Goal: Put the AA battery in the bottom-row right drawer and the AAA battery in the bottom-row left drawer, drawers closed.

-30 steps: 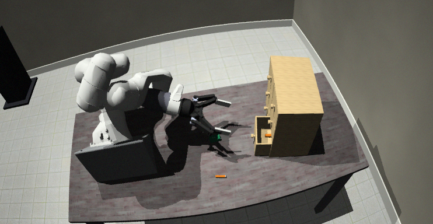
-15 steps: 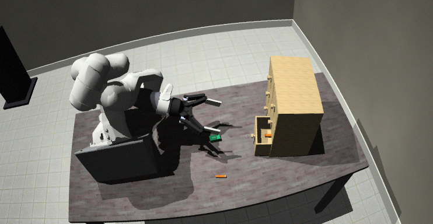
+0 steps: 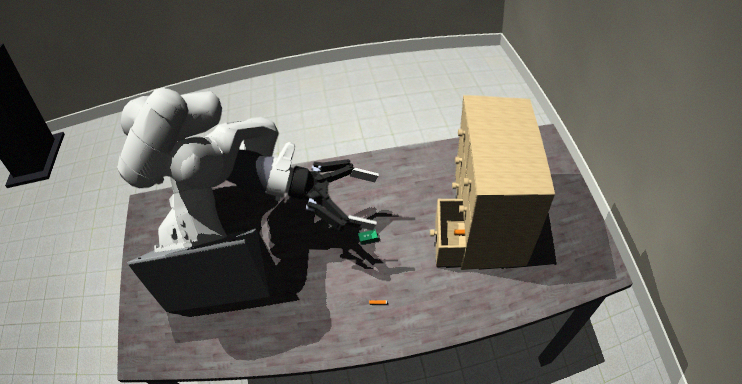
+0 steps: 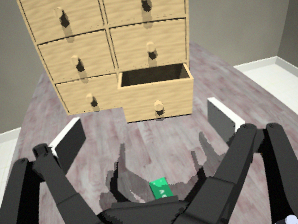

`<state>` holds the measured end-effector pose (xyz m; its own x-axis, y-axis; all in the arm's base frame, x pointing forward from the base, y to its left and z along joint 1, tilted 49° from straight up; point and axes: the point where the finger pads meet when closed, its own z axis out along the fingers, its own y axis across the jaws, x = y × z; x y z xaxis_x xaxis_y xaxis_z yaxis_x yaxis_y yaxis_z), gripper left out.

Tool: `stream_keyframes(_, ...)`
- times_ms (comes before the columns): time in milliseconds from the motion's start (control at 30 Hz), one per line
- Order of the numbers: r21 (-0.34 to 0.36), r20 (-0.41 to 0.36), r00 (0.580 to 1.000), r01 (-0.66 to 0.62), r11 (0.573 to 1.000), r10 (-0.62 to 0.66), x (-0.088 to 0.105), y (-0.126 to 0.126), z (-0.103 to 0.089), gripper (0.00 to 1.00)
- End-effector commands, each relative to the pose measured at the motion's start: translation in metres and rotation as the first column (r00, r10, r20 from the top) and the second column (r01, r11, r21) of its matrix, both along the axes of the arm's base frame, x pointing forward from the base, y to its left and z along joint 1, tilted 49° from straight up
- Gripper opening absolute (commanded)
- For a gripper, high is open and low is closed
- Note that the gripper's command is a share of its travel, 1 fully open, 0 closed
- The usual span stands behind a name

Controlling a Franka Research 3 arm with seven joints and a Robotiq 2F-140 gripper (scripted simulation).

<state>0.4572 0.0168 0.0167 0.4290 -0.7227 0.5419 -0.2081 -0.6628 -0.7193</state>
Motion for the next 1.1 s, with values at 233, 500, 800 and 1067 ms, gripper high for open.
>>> stream_keyframes(233,0.017,-0.04,0.998,-0.044,0.999,0.045,0.0,-0.001,0.002,1.0)
stream_keyframes(500,0.049,-0.119,0.984,-0.13,0.99,0.135,0.0,-0.003,0.004,1.0)
stream_keyframes(800,0.101,-0.213,0.944,-0.234,0.967,0.25,0.001,-0.007,0.007,1.0)
stream_keyframes(1067,0.185,-0.327,0.855,-0.36,0.915,0.402,0.001,-0.013,0.012,1.0)
